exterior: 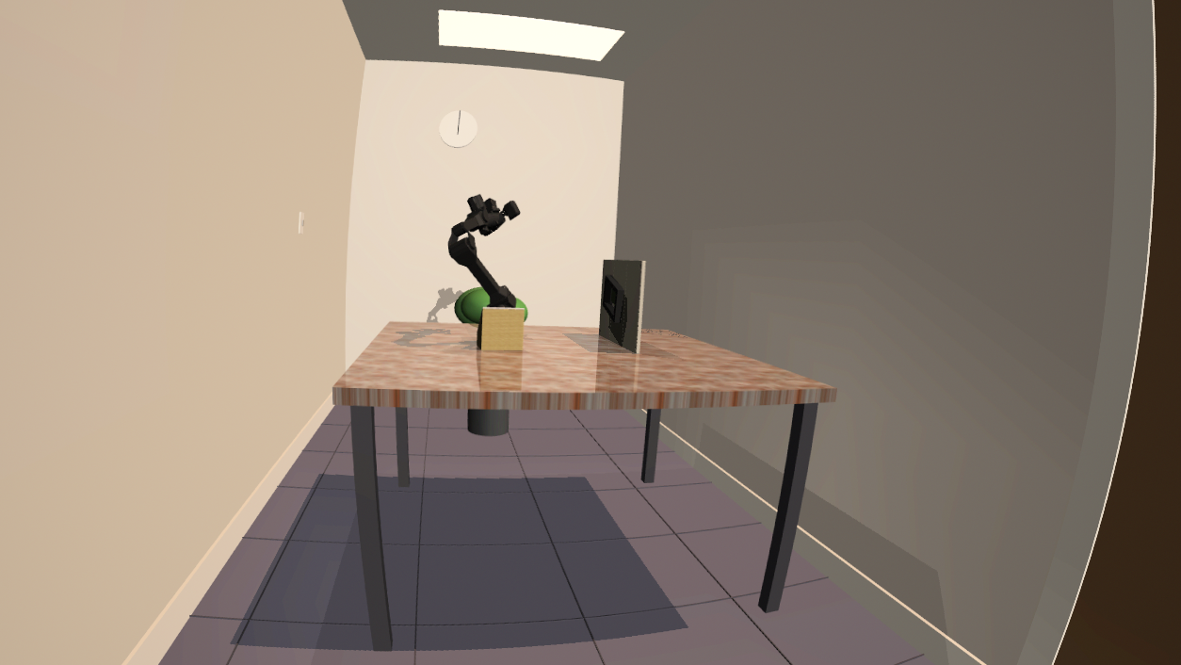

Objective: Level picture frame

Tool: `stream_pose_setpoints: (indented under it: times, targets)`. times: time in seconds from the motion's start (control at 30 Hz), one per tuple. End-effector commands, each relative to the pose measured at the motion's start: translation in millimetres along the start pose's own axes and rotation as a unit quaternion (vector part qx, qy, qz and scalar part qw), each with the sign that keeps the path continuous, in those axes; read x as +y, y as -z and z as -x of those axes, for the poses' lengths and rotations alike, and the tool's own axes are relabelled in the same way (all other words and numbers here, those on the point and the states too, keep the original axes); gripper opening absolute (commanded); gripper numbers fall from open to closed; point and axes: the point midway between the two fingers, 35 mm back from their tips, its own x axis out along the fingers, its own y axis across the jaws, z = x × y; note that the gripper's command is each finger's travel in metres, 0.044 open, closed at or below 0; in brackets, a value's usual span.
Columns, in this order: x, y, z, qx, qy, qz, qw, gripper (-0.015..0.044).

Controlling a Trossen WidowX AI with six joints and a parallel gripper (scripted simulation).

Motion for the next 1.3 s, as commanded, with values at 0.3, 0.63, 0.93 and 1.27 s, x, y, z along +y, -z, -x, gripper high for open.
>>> stream_pose_setpoints:
  times: [0.3,0.63,0.93,1.27]
  targets:
    - [-16.1,128.5,1.4,0.079,0.133,-0.346,0.925,0.026]
    - [-51.8,188.9,17.7,0.054,0.24,-0.526,0.814,0.026]
    - [-86.2,230.9,41.1,-0.009,0.32,-0.652,0.687,0.026]
    - [-128.2,273.7,81.2,-0.129,0.384,-0.77,0.493,0.026]
